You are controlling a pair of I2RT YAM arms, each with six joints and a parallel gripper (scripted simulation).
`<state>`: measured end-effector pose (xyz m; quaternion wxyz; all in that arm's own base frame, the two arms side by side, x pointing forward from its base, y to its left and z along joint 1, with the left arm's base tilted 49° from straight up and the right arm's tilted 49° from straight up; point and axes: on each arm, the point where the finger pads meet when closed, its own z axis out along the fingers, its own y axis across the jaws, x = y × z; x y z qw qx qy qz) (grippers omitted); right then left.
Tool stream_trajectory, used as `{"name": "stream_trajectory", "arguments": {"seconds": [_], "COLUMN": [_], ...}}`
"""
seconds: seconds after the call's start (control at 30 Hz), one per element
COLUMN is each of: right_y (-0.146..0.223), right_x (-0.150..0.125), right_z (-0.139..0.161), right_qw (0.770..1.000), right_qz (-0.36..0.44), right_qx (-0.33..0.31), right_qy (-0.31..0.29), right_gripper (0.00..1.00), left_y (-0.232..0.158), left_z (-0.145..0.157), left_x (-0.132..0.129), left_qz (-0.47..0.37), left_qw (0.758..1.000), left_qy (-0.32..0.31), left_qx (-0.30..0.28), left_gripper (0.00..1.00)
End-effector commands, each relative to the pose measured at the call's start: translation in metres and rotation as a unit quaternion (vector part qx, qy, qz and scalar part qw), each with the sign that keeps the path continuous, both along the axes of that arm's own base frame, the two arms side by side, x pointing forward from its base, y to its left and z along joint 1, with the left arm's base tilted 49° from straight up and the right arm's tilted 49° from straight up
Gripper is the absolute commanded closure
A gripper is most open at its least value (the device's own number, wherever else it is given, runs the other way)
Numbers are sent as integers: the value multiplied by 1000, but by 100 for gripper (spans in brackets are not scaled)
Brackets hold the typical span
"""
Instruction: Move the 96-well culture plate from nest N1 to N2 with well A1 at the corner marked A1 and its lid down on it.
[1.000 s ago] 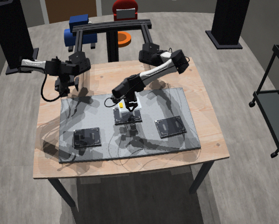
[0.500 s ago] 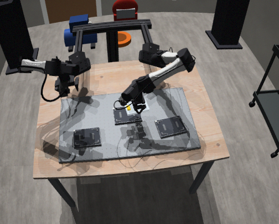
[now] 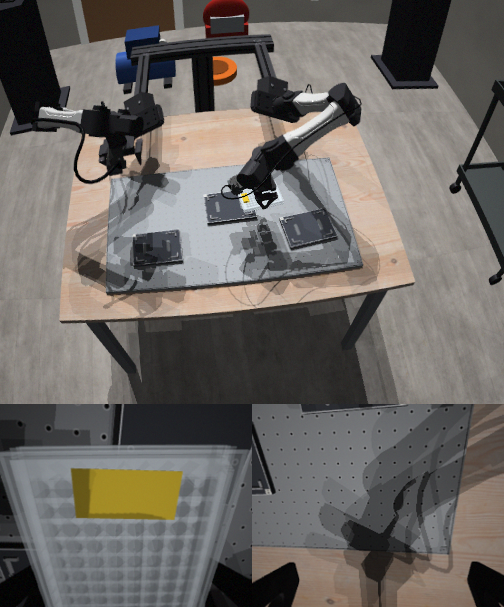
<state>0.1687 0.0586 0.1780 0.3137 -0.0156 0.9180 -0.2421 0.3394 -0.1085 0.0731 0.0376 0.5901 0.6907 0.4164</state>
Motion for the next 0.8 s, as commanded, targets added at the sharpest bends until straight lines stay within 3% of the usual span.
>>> {"name": "stream_trajectory", "arguments": {"seconds": [0.0,0.77], "right_y": [-1,-1], "right_x": [-4,-4], "right_z": [-1,-1], "right_qw": [999,999], "right_qz": [-28,-28], "right_qx": [-43,-43], "right_qy": [6,6], "right_gripper": [0,0], "left_y": [10,50], "left_z": [10,63], "left_x": [2,18], "left_qz": [-7,-8], "left_qw": [1000,1000], "left_qy": [3,-4], "left_qx": [-2,-4], "left_gripper": [100,100]}}
